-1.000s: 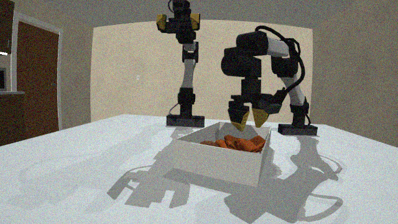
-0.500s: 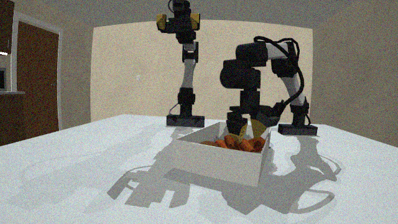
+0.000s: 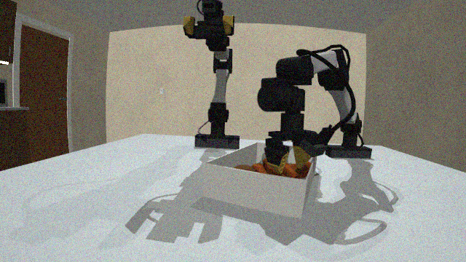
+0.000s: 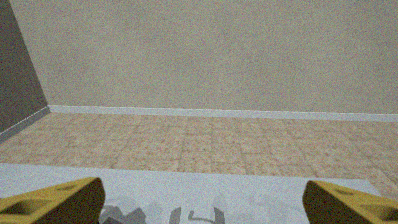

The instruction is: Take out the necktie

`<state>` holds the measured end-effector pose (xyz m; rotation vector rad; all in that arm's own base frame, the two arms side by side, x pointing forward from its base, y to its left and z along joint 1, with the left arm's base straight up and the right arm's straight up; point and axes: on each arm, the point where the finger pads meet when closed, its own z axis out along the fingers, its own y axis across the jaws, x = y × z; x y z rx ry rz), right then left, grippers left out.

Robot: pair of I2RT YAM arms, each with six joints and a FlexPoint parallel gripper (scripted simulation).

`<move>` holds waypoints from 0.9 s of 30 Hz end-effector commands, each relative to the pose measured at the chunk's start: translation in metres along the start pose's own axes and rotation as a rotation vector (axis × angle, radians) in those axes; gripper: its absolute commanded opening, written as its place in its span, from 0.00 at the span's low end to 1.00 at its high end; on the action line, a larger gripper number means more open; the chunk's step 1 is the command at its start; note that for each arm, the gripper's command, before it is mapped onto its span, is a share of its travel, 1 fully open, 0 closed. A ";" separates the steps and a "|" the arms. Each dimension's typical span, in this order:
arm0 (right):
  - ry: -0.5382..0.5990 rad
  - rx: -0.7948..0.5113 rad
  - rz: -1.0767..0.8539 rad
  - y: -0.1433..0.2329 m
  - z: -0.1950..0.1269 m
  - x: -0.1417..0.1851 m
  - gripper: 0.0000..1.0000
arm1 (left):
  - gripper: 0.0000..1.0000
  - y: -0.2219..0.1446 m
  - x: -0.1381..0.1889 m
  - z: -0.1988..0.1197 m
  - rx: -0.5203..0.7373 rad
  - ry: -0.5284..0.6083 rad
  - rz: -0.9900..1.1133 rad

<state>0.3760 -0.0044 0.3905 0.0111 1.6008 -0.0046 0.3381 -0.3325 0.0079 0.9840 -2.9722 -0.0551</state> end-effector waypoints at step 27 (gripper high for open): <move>0.000 0.000 0.000 0.000 0.000 0.000 1.00 | 0.76 -0.007 0.001 0.029 0.028 0.004 -0.006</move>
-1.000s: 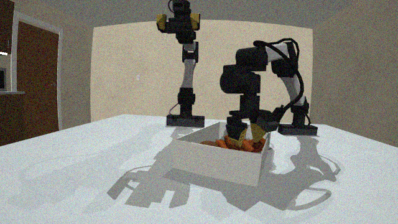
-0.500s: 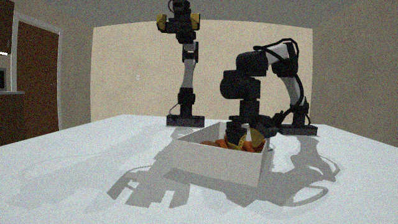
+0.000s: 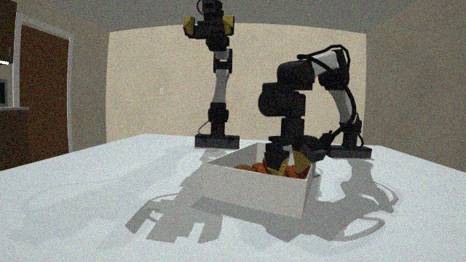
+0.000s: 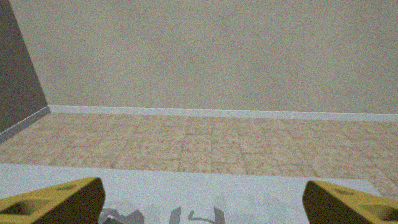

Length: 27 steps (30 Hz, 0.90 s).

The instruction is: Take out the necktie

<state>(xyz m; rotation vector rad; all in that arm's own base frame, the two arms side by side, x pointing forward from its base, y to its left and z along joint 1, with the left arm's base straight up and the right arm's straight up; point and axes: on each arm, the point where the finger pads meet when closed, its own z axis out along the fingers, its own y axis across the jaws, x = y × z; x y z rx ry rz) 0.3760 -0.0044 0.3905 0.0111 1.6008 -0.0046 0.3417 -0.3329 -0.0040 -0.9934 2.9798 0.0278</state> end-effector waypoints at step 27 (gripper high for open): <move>0.000 0.000 0.000 0.000 0.000 0.000 1.00 | 0.76 -0.004 0.004 0.030 0.009 0.009 -0.001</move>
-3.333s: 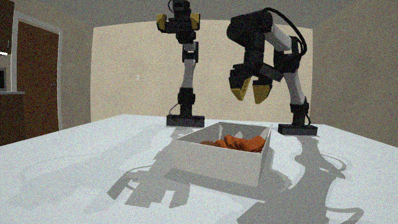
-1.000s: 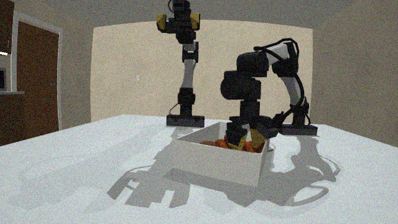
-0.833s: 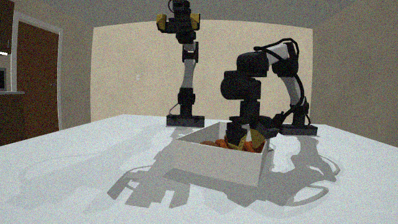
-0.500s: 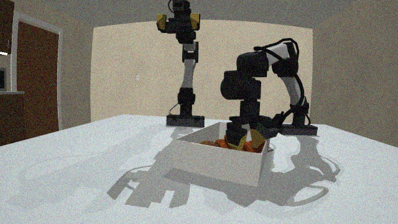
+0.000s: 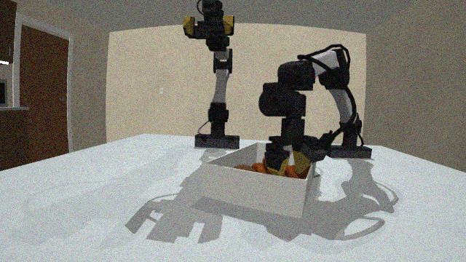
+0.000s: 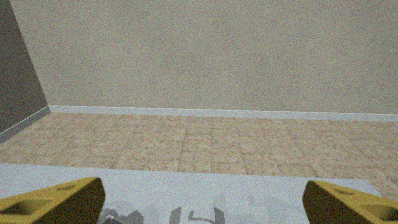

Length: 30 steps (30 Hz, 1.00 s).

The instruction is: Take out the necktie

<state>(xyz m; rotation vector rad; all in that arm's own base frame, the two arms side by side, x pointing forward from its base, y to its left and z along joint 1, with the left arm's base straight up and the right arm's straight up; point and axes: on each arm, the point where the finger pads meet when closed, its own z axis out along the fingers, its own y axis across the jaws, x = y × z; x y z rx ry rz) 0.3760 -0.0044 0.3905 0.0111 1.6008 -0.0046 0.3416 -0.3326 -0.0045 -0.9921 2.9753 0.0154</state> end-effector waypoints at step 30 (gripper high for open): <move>0.000 0.000 0.000 0.000 0.000 0.000 1.00 | 0.76 -0.004 0.004 0.039 0.003 0.012 -0.001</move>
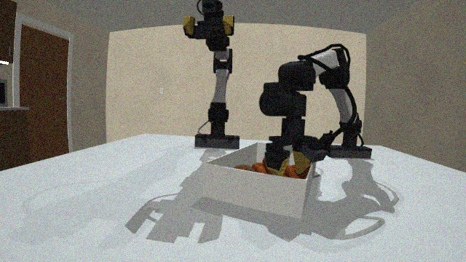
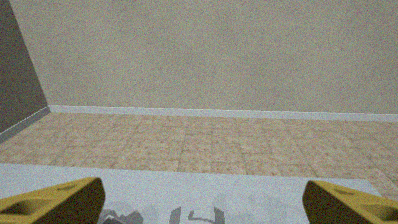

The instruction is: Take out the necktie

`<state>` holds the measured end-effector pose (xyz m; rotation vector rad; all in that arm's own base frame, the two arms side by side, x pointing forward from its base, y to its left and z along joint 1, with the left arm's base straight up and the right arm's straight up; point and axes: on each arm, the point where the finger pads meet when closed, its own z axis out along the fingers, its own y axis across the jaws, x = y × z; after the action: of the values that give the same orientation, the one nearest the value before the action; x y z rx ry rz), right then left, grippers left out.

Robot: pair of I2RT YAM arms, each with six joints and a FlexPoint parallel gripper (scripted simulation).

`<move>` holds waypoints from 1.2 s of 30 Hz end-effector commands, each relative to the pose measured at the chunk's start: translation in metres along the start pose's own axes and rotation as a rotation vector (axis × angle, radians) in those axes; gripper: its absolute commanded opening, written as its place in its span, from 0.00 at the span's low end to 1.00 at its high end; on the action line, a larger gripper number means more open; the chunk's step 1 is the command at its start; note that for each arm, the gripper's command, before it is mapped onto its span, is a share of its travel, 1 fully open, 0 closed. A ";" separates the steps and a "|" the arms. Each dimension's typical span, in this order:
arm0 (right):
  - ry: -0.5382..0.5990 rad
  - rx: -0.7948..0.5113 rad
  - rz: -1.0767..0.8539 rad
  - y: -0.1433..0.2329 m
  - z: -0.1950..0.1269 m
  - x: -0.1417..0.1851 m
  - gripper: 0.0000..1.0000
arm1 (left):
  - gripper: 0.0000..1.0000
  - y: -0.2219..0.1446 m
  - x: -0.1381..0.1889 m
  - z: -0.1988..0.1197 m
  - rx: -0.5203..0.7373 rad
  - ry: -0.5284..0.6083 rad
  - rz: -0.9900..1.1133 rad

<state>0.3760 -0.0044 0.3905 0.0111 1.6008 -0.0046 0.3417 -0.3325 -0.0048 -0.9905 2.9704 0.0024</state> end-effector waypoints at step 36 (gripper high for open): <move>0.000 0.000 0.000 0.000 0.000 0.000 1.00 | 0.68 -0.004 0.004 0.000 -0.005 0.015 -0.001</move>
<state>0.3760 -0.0044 0.3905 0.0111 1.6008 -0.0046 0.3440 -0.3354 -0.0001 -0.9891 2.9668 -0.0166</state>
